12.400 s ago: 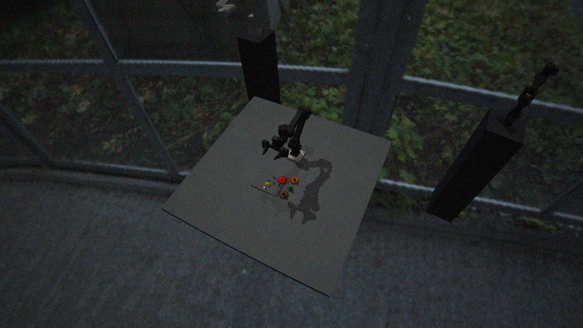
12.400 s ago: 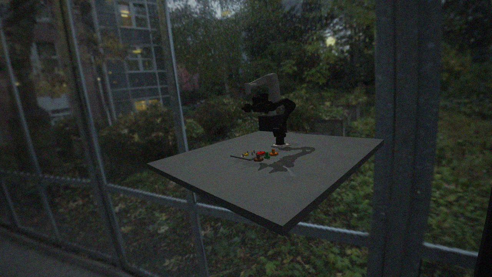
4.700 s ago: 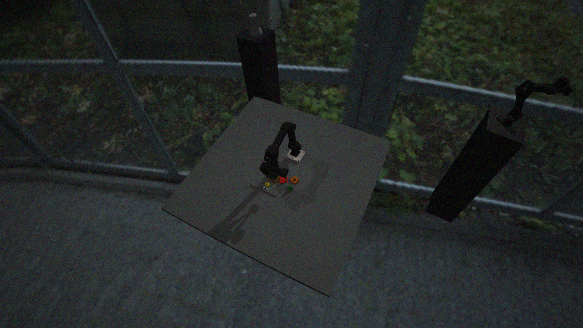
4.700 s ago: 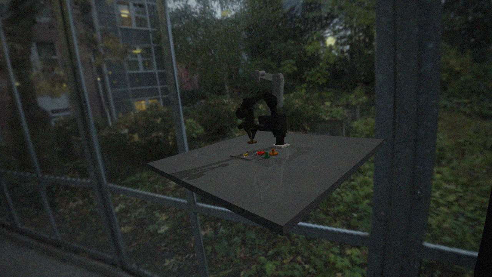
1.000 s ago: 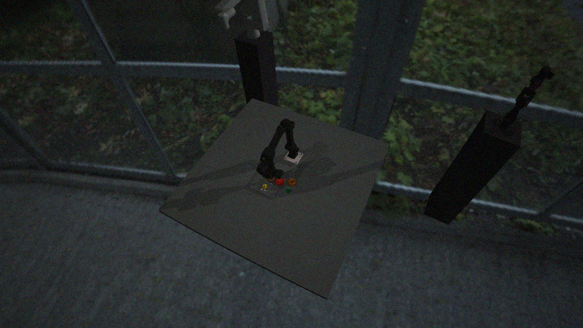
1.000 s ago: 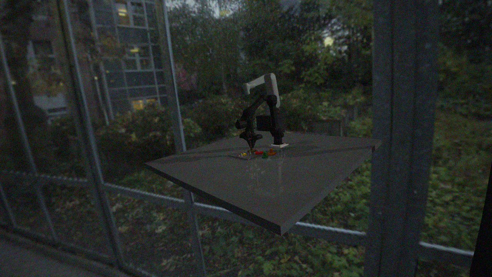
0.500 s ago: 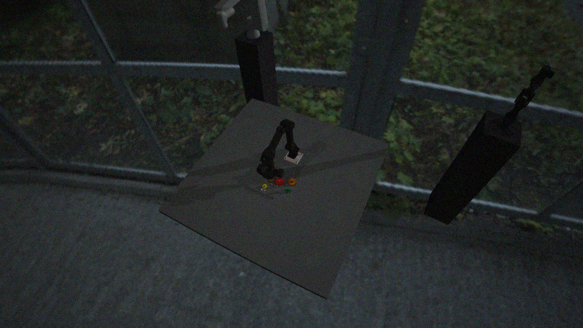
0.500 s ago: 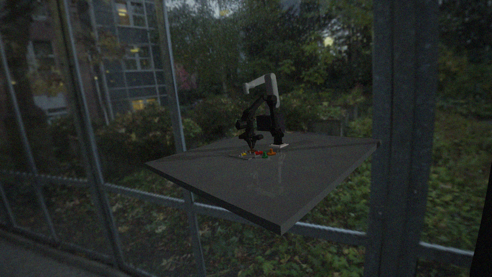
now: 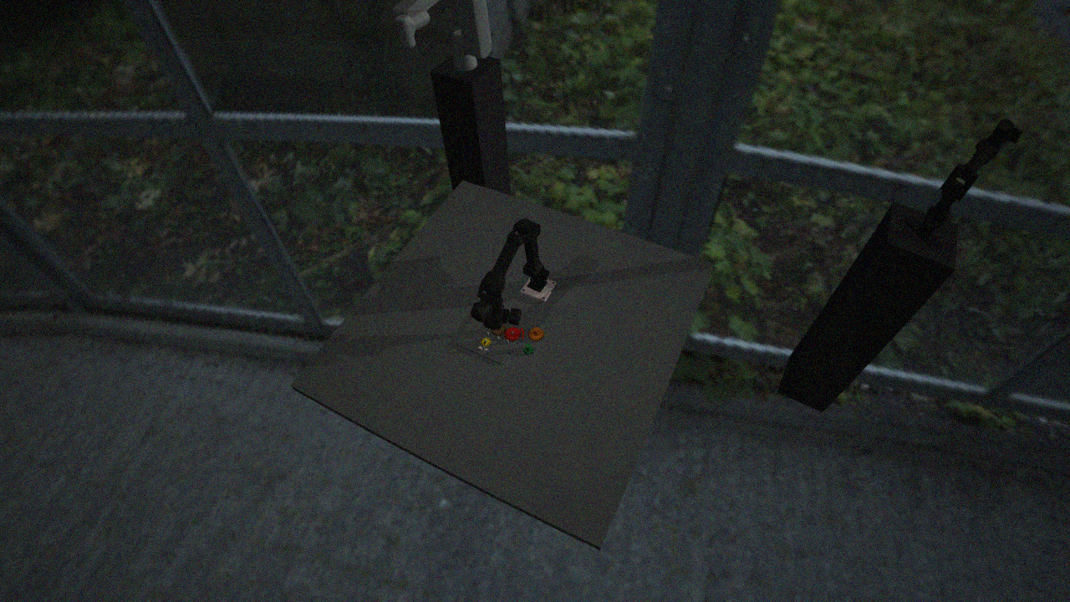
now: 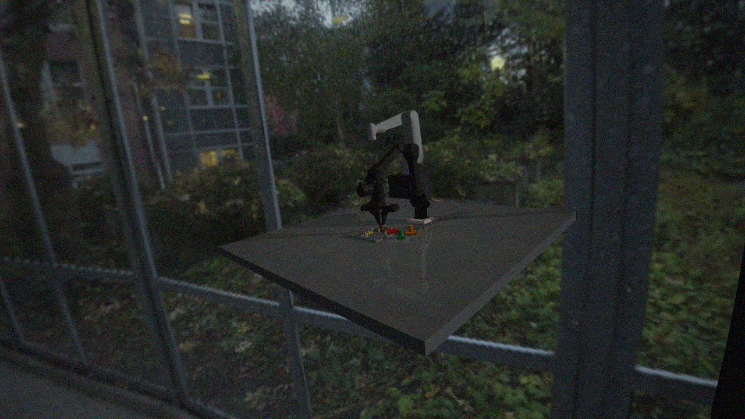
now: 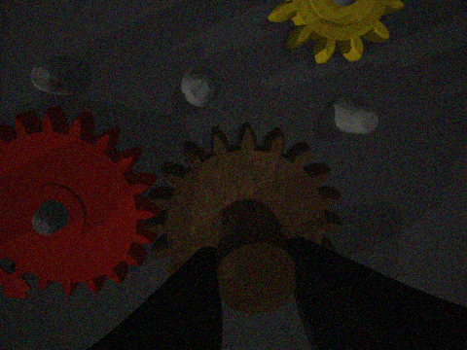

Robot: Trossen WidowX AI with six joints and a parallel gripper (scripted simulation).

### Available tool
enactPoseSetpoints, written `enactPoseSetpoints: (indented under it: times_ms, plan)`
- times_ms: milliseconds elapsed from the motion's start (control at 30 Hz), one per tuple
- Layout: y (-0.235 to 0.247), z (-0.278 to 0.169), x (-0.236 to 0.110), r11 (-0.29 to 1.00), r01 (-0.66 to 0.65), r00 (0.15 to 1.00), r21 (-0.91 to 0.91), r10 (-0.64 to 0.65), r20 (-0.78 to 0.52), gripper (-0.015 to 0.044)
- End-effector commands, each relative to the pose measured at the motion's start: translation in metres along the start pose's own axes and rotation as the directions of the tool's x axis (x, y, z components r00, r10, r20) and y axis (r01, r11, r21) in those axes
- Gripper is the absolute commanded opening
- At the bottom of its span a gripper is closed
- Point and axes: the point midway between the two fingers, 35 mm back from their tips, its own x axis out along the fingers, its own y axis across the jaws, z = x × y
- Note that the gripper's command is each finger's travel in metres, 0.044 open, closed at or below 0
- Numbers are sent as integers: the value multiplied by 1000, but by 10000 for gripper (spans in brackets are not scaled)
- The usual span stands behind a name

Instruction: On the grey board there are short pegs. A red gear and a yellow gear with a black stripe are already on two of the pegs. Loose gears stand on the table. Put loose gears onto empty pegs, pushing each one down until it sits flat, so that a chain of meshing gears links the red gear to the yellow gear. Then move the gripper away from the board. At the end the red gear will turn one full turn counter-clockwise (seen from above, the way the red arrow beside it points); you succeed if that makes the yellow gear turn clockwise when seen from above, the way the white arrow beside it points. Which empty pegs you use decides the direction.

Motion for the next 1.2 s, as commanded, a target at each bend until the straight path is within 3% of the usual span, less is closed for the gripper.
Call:
enactPoseSetpoints:
  times_ms: [0, 200, 467, 567, 833, 1167]
  plan:
    - [0, 0, -1, 999, 1, 1000, 39, -1, 0, 131]
    - [0, 1, -10, 995, 1, 1000, 103, -1, 0, 140]
    - [0, 0, -49, 991, 1, 1000, 131, -1, 1, 140]
    - [17, 14, -40, 999, -1, 1000, 53, 0, 5, 219]
    - [127, 62, -42, 951, -8, 1000, -310, 11, 6, 429]
    - [138, 66, -24, 941, -9, 1000, -338, 12, 6, 440]
